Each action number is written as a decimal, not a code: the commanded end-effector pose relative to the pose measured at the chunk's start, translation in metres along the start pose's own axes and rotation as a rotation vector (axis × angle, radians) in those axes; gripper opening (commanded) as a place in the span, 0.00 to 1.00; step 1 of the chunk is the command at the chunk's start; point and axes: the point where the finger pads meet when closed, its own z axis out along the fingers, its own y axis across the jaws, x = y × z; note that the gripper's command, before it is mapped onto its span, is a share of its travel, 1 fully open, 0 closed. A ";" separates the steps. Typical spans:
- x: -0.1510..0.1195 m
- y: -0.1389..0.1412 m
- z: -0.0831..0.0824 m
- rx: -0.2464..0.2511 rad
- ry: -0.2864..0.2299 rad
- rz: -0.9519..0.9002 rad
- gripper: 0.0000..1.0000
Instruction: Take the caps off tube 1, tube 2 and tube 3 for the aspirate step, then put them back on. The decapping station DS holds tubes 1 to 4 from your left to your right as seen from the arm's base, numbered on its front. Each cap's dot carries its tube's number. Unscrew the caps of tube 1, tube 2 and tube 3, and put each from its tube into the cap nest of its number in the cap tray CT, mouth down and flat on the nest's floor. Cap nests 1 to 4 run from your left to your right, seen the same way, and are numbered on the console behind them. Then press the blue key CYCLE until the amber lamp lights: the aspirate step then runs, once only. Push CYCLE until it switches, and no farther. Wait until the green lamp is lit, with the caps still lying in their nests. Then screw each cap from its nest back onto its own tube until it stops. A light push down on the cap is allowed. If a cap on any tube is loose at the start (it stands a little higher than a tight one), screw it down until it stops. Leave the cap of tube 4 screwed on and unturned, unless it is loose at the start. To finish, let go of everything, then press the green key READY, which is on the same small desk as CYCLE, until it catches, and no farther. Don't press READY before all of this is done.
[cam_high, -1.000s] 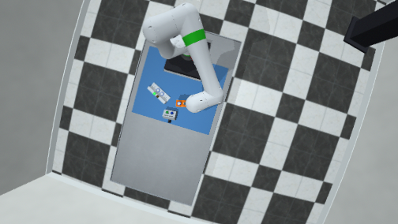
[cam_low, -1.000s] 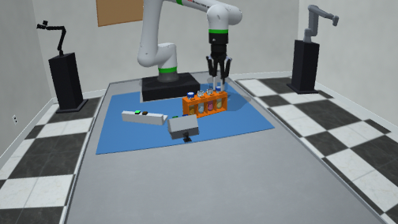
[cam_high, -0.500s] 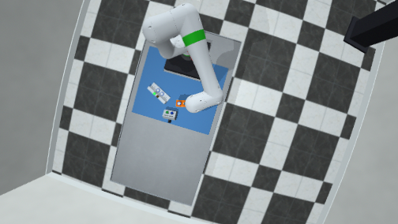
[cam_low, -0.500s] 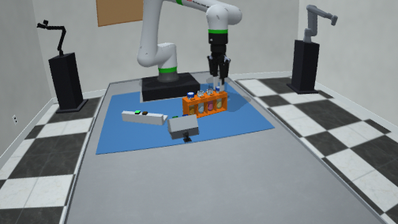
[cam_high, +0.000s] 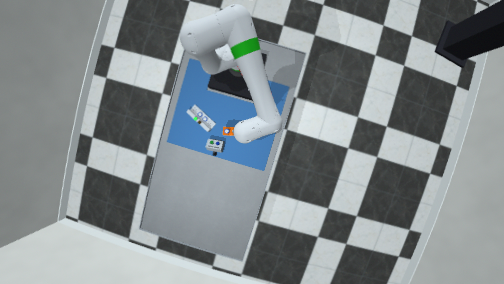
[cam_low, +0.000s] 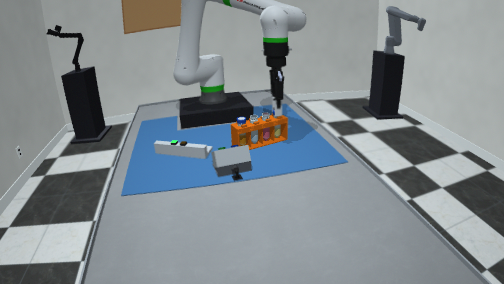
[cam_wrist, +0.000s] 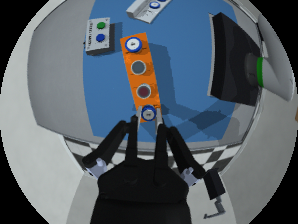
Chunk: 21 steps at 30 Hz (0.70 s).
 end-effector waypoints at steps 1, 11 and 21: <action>0.000 0.000 0.001 0.014 0.017 0.195 0.00; 0.000 0.000 0.001 0.014 0.017 0.195 0.35; 0.000 0.000 0.000 0.014 0.017 0.112 0.35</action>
